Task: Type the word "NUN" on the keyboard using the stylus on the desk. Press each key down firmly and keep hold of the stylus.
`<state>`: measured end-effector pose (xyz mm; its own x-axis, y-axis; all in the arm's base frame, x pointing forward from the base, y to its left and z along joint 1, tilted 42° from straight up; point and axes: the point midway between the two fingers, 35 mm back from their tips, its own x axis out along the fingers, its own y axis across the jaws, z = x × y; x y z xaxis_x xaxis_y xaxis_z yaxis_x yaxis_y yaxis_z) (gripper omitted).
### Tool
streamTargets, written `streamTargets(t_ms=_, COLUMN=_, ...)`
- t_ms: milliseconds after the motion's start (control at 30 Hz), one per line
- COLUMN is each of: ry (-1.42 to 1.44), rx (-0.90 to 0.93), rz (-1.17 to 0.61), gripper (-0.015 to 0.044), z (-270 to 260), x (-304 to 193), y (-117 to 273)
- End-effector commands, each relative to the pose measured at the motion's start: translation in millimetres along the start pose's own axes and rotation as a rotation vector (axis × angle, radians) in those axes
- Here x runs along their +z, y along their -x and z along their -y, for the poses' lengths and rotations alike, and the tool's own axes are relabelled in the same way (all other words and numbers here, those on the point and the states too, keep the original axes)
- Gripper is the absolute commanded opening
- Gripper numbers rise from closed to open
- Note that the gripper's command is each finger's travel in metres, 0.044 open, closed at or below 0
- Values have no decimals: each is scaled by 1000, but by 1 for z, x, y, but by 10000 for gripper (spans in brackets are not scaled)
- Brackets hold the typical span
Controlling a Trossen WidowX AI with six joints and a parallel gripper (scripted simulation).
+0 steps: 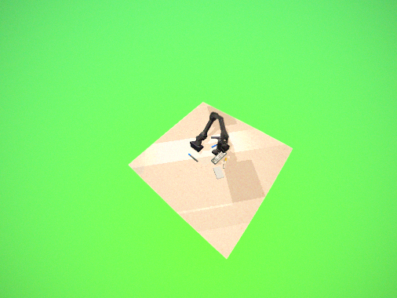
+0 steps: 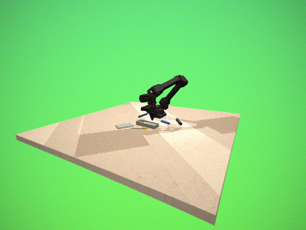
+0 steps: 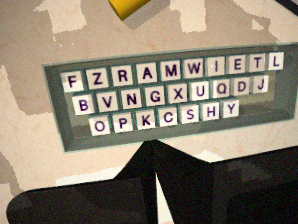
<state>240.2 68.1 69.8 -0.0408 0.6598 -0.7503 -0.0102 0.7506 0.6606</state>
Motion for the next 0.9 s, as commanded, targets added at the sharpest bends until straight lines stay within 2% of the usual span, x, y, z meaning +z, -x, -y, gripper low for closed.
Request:
streamTargets(t_ms=0, ry=-8, rx=5, rz=4, gripper=0, z=-4, x=0, y=1)
streamTargets(t_ms=200, ry=-8, rx=4, rz=4, gripper=0, z=-4, x=0, y=4)
streamTargets(t_ms=367, ry=-9, rx=2, rz=4, gripper=0, z=-3, x=0, y=59)
streamTargets(t_ms=700, ry=-11, rx=6, rz=9, gripper=0, z=-4, x=1, y=55)
streamTargets(t_ms=833, ry=-10, rx=6, rz=8, gripper=105, z=-4, x=1, y=55)
streamTargets(t_ms=867, ry=-10, rx=6, rz=8, gripper=79, z=-4, x=1, y=55)
